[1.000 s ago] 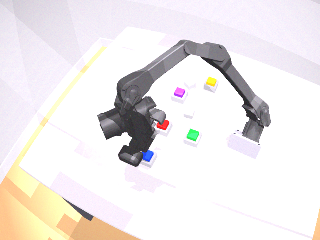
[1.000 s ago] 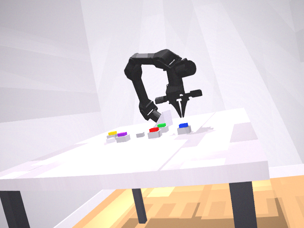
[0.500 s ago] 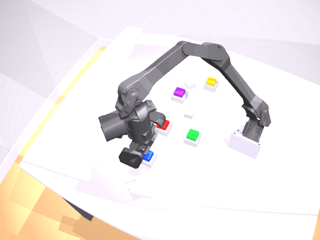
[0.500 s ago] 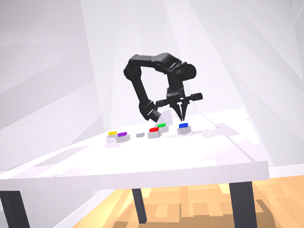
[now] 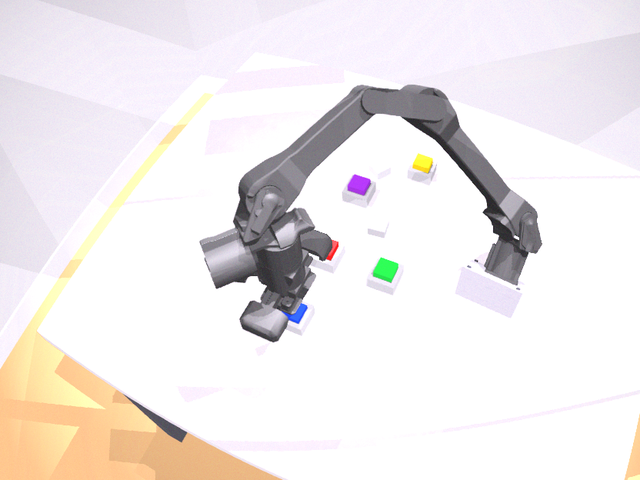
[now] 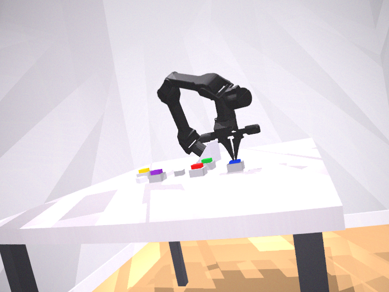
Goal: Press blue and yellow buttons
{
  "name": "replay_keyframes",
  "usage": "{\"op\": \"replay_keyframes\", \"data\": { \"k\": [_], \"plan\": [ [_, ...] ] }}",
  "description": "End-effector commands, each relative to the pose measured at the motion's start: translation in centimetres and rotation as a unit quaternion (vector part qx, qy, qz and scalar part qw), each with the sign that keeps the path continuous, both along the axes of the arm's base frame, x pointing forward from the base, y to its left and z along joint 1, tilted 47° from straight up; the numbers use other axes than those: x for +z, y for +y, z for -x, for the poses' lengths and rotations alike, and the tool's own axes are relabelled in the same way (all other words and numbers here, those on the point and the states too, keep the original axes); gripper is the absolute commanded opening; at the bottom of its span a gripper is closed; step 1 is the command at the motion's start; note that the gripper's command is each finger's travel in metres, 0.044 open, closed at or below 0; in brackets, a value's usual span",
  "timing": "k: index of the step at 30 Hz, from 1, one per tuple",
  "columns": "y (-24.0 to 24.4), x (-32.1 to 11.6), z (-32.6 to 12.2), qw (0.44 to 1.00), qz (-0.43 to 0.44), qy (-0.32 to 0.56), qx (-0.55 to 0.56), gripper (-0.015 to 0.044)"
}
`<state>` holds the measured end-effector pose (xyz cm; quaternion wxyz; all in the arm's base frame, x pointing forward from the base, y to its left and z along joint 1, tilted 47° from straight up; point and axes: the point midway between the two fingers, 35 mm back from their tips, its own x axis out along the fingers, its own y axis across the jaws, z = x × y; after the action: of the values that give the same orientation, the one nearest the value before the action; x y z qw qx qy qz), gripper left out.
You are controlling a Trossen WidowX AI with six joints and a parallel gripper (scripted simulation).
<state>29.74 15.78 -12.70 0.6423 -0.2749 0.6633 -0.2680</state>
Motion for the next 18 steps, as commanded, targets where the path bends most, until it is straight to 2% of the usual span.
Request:
{"op": "replay_keyframes", "data": {
  "k": [1, 13, 18],
  "plan": [
    [-0.2, -0.1, 0.1, 1.0, 0.002, 0.002, 0.003, 0.002],
    [-0.2, -0.1, 0.1, 1.0, 0.002, 0.002, 0.003, 0.002],
    [2.2, 2.2, 0.0, 1.0, 0.002, 0.002, 0.003, 0.002]
  ]
}}
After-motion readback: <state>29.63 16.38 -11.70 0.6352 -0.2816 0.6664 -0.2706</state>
